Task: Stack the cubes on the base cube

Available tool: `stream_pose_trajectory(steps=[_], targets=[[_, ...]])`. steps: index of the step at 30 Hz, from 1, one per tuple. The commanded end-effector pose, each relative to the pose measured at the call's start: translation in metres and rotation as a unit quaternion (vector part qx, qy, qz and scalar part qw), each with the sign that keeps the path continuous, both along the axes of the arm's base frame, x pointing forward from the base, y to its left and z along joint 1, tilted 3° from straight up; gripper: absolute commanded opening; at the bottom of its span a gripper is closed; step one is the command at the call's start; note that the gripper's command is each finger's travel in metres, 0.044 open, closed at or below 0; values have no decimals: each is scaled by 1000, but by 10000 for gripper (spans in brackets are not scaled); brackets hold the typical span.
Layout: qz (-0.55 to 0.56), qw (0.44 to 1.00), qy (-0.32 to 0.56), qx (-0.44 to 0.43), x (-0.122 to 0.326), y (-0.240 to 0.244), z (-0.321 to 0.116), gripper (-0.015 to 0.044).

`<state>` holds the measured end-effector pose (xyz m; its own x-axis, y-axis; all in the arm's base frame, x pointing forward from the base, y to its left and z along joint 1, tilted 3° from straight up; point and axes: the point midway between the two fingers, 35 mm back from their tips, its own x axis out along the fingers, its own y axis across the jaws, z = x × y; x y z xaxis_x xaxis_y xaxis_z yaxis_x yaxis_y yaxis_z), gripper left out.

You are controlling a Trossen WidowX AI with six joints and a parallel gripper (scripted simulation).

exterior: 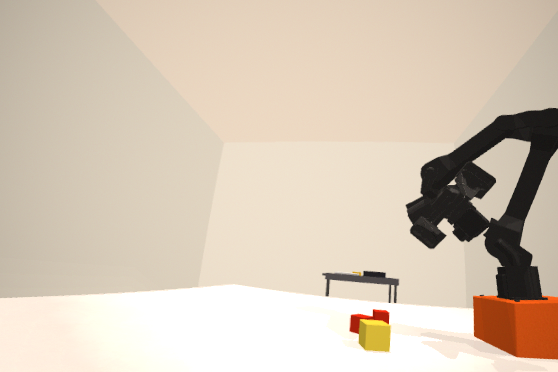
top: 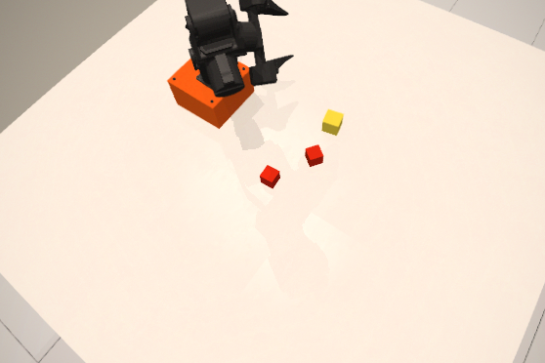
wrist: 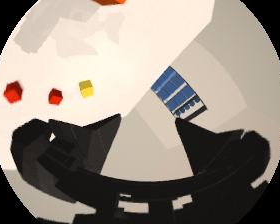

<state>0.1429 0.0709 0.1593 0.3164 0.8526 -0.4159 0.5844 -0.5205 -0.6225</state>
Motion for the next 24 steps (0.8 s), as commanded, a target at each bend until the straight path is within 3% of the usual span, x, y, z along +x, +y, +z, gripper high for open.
stream_pose_trajectory(steps=[1, 5, 14, 24], targets=[[3, 1000, -4, -3, 0, 0, 0, 374], [74, 992, -77, -64, 3, -4, -6, 269], [276, 902, -267, -198, 15, -17, -22, 265], [493, 695, -441, -282, 37, -34, -38, 265]])
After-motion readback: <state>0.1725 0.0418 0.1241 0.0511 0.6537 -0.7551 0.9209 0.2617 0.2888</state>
